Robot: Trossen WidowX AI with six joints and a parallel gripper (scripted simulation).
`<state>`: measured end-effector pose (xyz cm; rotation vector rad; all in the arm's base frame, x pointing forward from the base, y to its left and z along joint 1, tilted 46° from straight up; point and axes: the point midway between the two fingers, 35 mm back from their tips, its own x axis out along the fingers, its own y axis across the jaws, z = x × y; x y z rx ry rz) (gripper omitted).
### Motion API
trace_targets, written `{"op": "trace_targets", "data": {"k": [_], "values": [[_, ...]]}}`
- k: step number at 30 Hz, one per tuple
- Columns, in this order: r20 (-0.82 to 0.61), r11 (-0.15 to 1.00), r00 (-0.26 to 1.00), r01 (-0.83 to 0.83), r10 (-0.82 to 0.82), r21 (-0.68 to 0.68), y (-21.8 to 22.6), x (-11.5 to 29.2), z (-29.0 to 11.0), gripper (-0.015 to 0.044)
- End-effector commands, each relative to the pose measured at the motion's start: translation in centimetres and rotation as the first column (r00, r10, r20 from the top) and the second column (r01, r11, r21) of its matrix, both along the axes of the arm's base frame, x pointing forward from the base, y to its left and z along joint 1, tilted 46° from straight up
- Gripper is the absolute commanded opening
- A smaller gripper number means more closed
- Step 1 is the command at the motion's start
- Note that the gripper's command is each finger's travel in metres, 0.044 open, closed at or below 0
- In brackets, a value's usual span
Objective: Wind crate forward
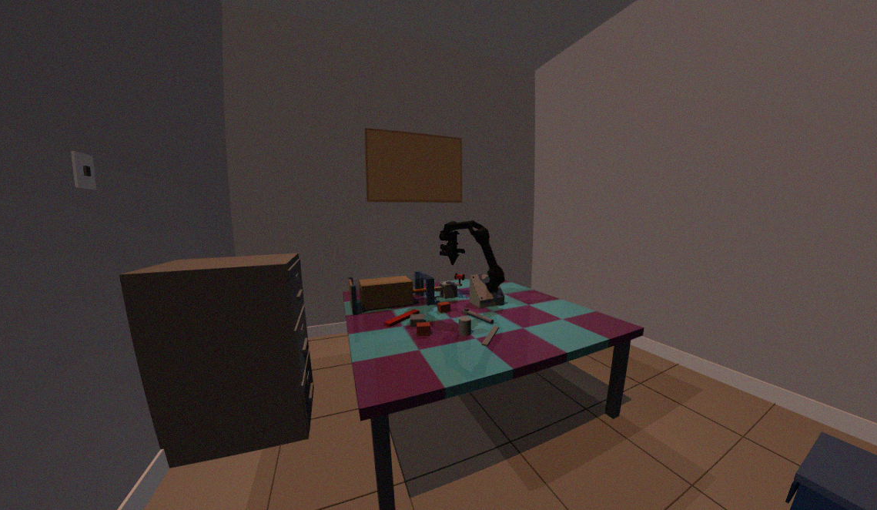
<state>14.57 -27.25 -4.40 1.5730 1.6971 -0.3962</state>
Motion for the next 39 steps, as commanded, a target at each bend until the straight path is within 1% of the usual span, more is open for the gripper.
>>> {"op": "trace_targets", "data": {"k": [1, 33, 35, 39], "values": [[0.001, 1.0, 1.0, -0.005, 0.005, -0.003, -0.1, 0.0, 0.0, 0.0], [0.001, 1.0, 1.0, -0.005, 0.005, -0.003, -0.1, 0.0, 0.0, 0.0], [0.013, 1.0, 1.0, 0.0, 0.001, -0.017, 0.1, -0.1, 0.1, 0.0052], [0.083, 0.993, 0.997, 0.007, 0.003, -0.117, 1.1, -0.5, 1.0, 0.0158]]}}
